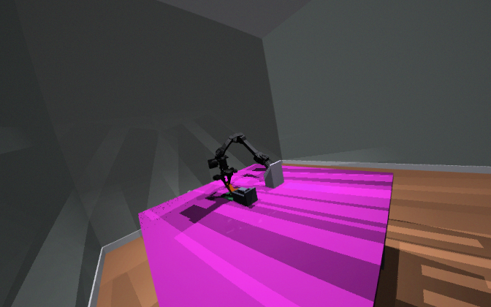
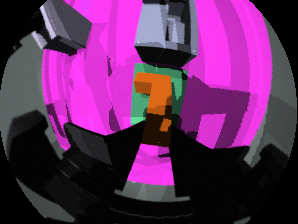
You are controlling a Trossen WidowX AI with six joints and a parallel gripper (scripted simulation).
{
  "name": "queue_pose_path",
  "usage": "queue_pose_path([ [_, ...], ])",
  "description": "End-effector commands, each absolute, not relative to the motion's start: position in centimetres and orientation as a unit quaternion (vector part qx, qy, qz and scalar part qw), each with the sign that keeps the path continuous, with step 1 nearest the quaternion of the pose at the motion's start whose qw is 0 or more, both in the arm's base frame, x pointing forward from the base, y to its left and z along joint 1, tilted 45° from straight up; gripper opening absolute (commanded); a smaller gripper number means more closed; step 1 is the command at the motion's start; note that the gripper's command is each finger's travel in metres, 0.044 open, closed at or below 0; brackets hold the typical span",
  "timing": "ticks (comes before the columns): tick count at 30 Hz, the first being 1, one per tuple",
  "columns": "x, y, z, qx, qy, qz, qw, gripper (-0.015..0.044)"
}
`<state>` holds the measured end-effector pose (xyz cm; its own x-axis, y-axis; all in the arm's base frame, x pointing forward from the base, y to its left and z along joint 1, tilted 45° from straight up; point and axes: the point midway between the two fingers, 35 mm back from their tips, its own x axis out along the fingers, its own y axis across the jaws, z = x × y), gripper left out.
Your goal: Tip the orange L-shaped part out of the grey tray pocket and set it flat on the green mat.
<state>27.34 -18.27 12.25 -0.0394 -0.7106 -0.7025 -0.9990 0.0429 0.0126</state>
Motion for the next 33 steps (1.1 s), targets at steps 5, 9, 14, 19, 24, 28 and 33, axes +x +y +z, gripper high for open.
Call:
queue_pose_path([
  [5, 27.3, -18.8, 11.6, -0.638, 0.669, 0.269, 0.270, 0.0000],
  [9, 27.3, -18.8, 11.6, -0.638, 0.669, 0.269, 0.270, 0.0000],
  [14, 27.2, -18.8, 11.7, -0.638, 0.670, 0.268, 0.269, 0.0000],
  [19, 27.2, -18.8, 11.7, -0.638, 0.670, 0.268, 0.269, 0.0131],
  [24, 27.3, -18.6, 11.9, -0.638, 0.670, 0.268, 0.270, 0.0263],
  [28, 27.8, -16.1, 14.1, -0.637, 0.669, 0.271, 0.272, 0.0368],
  [33, 27.6, -12.5, 17.8, -0.638, 0.668, 0.271, 0.271, 0.0400],
])
